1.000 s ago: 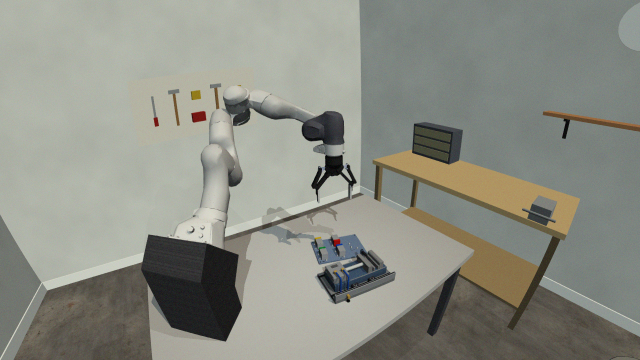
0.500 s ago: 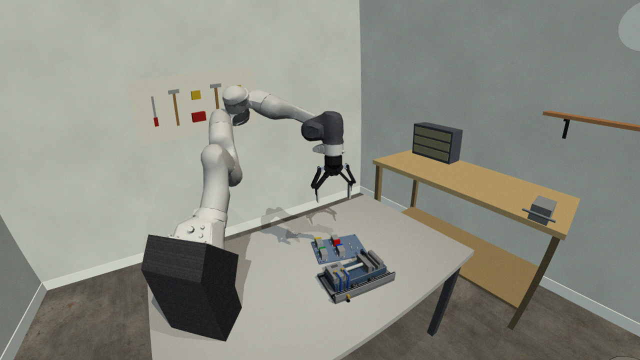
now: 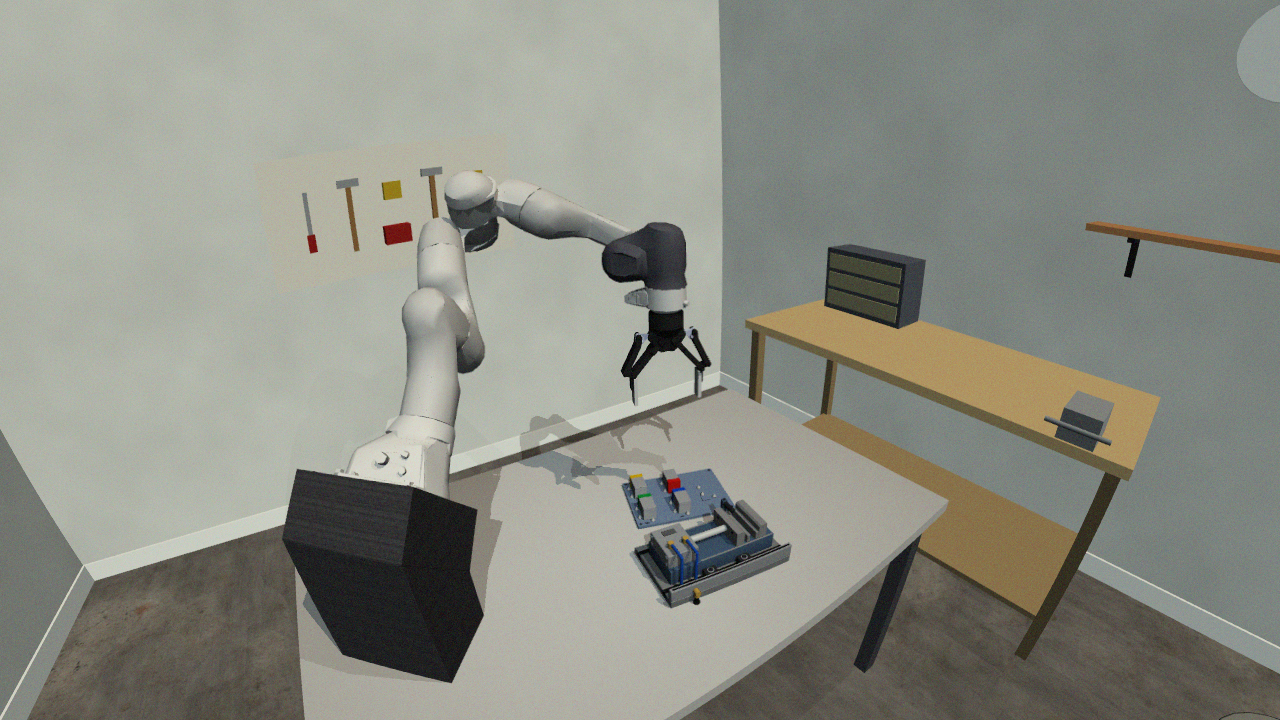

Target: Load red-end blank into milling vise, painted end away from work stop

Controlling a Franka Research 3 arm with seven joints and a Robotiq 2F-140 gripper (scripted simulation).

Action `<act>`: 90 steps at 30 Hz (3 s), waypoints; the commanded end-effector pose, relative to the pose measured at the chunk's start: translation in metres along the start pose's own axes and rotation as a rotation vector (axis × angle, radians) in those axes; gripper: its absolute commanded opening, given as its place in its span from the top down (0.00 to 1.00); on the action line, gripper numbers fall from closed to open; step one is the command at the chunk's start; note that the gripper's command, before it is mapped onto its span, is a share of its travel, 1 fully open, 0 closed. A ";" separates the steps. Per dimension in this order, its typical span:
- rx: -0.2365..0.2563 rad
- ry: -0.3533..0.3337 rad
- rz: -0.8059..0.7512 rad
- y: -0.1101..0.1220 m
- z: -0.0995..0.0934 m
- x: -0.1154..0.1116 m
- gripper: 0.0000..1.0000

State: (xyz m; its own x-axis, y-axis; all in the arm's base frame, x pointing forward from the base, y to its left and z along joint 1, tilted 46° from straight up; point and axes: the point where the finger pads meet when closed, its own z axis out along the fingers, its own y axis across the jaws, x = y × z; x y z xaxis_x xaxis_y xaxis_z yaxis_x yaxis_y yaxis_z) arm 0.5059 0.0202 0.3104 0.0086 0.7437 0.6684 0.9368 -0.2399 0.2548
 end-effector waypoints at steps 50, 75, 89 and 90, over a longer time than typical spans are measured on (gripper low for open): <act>0.000 0.000 0.000 0.000 0.000 0.000 0.00; 0.000 0.000 0.001 0.000 0.024 0.001 0.00; 0.000 0.000 0.001 0.000 0.060 0.002 0.00; 0.000 0.000 0.001 0.000 0.060 0.002 0.00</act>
State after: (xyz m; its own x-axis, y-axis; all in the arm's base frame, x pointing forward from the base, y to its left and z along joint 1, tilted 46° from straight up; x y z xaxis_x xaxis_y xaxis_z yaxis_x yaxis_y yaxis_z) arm 0.5233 0.0605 0.2694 0.0203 0.7379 0.6746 0.9400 -0.2440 0.2386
